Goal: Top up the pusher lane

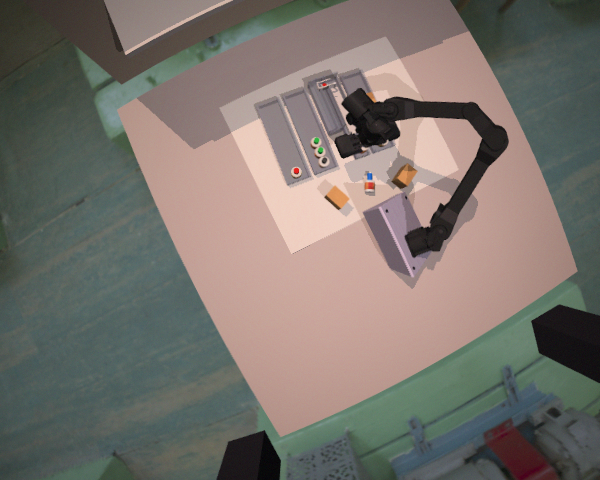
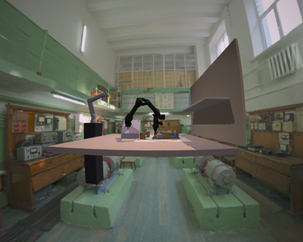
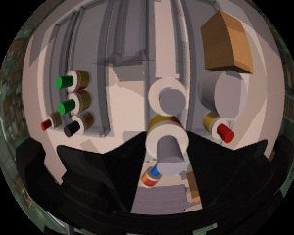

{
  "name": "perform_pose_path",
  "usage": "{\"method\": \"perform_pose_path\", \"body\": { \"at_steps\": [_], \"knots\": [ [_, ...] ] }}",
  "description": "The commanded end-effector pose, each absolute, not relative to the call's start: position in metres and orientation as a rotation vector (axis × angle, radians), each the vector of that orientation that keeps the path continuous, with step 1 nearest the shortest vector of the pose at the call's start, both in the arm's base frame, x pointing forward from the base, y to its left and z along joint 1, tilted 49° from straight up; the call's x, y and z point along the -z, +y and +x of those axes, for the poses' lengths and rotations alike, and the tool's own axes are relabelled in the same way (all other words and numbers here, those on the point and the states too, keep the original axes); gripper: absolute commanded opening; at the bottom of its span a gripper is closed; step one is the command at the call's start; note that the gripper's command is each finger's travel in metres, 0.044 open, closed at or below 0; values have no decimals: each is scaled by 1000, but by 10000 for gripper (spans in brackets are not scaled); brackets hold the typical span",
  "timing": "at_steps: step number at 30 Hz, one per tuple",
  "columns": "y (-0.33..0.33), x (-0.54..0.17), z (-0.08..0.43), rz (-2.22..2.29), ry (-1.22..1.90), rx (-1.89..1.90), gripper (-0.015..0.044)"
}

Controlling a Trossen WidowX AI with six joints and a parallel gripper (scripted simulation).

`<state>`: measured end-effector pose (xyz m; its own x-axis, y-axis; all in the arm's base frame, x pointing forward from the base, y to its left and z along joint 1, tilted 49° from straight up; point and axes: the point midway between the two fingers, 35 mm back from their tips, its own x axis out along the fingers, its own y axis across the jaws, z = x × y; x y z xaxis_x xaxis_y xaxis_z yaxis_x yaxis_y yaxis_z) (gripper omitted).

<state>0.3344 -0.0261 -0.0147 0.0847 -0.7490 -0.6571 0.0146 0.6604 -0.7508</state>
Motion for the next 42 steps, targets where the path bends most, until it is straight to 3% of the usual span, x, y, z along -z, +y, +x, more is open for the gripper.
{"method": "perform_pose_path", "body": {
  "at_steps": [1,42],
  "knots": [
    [-25,11,342,-668,1357,643,0],
    [-33,18,345,-668,1357,643,0]
  ]
}}
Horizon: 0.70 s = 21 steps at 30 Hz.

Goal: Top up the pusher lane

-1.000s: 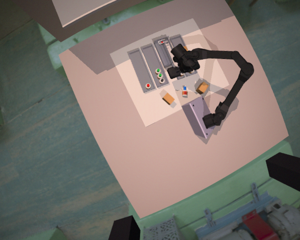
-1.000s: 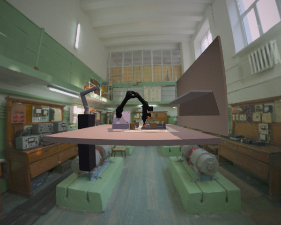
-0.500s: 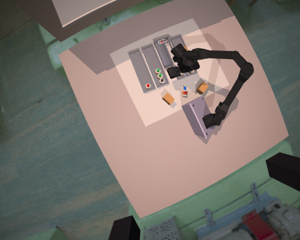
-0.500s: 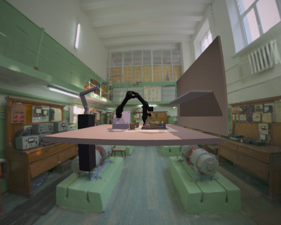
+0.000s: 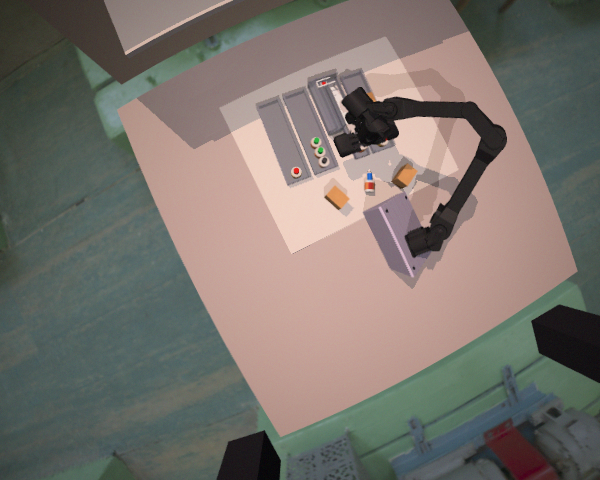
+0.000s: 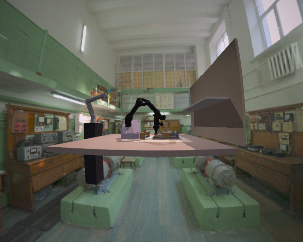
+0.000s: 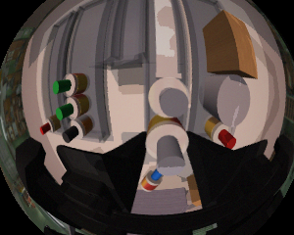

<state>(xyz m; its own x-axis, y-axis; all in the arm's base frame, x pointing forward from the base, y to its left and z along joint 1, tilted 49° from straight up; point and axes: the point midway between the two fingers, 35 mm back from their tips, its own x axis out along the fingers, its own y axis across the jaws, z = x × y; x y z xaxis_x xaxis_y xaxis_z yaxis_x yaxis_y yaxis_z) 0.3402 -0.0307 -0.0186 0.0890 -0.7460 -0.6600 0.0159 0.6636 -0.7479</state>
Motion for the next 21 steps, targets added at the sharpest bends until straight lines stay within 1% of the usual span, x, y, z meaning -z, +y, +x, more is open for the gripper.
{"method": "perform_pose_path", "body": {
  "at_steps": [1,21],
  "knots": [
    [-33,18,345,-668,1357,643,0],
    [-39,23,345,-668,1357,643,0]
  ]
}}
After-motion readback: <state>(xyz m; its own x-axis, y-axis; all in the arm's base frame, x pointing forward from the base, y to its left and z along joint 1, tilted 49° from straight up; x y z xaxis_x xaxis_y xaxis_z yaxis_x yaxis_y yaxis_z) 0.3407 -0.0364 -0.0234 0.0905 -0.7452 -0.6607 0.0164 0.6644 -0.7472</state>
